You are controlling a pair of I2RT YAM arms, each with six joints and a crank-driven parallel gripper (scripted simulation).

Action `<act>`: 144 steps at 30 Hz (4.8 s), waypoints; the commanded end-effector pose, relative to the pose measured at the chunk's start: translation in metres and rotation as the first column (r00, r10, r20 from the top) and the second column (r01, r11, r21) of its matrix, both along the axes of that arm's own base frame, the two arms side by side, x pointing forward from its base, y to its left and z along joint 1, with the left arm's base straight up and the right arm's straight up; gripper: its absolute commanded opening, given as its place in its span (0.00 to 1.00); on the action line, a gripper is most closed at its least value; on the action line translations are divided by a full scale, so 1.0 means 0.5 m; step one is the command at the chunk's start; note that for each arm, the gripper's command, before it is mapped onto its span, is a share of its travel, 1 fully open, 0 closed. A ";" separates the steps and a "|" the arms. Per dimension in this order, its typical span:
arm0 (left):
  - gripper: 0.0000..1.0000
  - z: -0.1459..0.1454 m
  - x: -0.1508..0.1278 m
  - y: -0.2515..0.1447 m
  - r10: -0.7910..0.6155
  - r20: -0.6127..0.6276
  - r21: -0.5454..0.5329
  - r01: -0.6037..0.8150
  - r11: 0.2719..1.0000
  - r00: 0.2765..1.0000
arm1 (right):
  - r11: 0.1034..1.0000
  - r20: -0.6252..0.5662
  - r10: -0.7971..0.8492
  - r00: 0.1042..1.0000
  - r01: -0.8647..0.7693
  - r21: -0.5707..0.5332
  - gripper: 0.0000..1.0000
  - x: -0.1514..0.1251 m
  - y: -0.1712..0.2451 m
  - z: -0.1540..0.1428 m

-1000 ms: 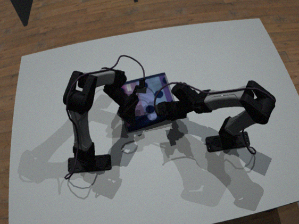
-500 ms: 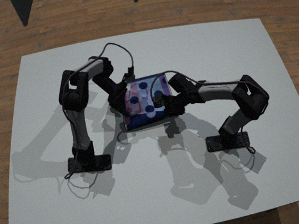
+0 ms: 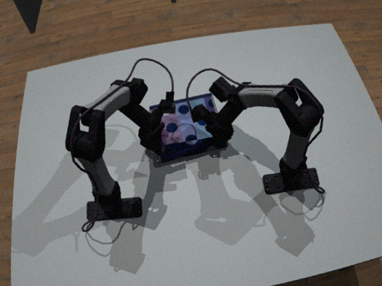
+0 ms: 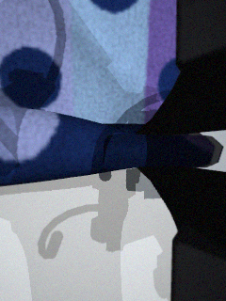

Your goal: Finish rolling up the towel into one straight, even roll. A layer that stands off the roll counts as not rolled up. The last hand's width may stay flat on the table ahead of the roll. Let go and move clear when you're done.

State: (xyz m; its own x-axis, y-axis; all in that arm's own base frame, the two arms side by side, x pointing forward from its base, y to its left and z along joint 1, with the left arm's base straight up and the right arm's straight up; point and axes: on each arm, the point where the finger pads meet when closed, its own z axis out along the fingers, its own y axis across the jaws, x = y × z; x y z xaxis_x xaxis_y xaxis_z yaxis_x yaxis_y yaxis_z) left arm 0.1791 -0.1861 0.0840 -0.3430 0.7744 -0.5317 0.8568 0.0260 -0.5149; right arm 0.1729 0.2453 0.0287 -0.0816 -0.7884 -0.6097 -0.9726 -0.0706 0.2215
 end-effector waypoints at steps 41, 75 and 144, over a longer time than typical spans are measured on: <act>0.98 -0.017 0.013 -0.046 0.026 0.777 -0.004 -0.037 0.999 0.629 | 0.997 -0.530 0.021 0.848 -0.057 -0.050 0.22 -0.022 -0.002 -0.008; 0.51 -0.098 0.020 -0.071 0.028 0.777 -0.004 -0.039 0.999 0.628 | 0.997 -0.530 0.021 0.848 -0.057 -0.050 0.22 -0.022 -0.002 -0.008; 0.21 -0.084 0.020 -0.071 0.040 0.227 0.000 -0.041 0.999 0.973 | 0.999 -0.217 0.015 0.976 -0.022 -0.027 0.90 0.042 -0.057 0.100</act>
